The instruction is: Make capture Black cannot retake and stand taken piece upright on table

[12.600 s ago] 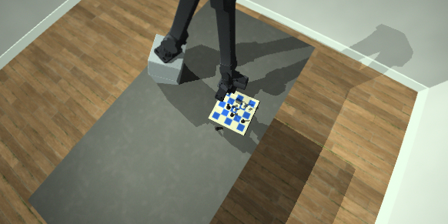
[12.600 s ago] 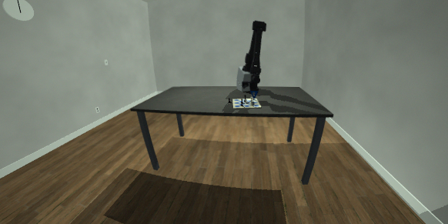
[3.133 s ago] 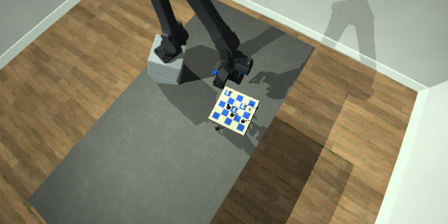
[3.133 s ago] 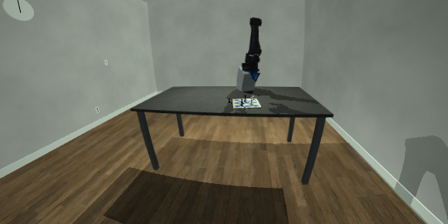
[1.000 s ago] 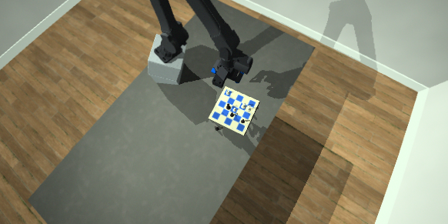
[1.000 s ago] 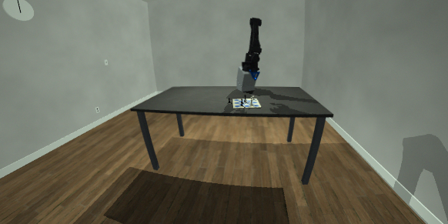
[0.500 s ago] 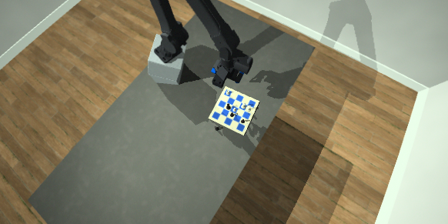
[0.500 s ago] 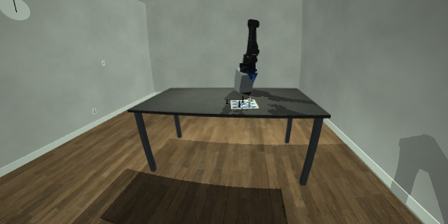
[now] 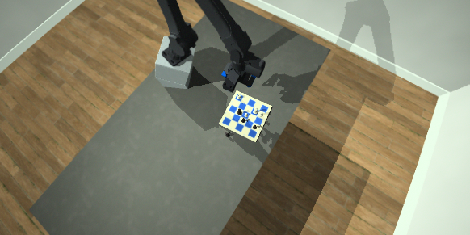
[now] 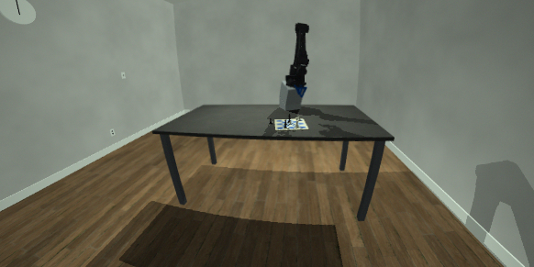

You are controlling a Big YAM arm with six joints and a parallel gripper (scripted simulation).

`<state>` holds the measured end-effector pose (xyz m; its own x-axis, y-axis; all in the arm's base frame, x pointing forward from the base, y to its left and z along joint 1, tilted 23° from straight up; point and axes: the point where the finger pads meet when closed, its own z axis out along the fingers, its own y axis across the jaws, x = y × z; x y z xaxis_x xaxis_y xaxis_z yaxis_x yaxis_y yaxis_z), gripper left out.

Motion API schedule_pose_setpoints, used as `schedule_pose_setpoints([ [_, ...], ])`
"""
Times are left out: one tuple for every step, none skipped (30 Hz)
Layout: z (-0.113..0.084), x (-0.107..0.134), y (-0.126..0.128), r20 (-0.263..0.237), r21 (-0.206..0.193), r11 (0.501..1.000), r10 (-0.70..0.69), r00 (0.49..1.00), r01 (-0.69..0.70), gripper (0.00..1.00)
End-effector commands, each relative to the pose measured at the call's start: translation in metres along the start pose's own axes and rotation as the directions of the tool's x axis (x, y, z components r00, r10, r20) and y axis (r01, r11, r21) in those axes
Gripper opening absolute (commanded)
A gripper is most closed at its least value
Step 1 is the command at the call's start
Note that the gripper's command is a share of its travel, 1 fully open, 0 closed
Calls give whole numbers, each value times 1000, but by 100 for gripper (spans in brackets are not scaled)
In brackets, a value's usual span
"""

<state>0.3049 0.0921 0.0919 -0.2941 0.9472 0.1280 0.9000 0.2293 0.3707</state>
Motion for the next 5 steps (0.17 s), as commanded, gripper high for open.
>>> schedule_pose_setpoints([
  [-21,-1,28,5,-68,998,-10,1000,11,100],
  [-21,-1,28,5,-68,998,-10,1000,11,100],
  [-21,-1,28,5,-68,998,-10,1000,11,100],
  [-21,-1,28,5,-68,998,-10,1000,11,100],
  [-21,-1,28,5,-68,998,-10,1000,11,100],
])
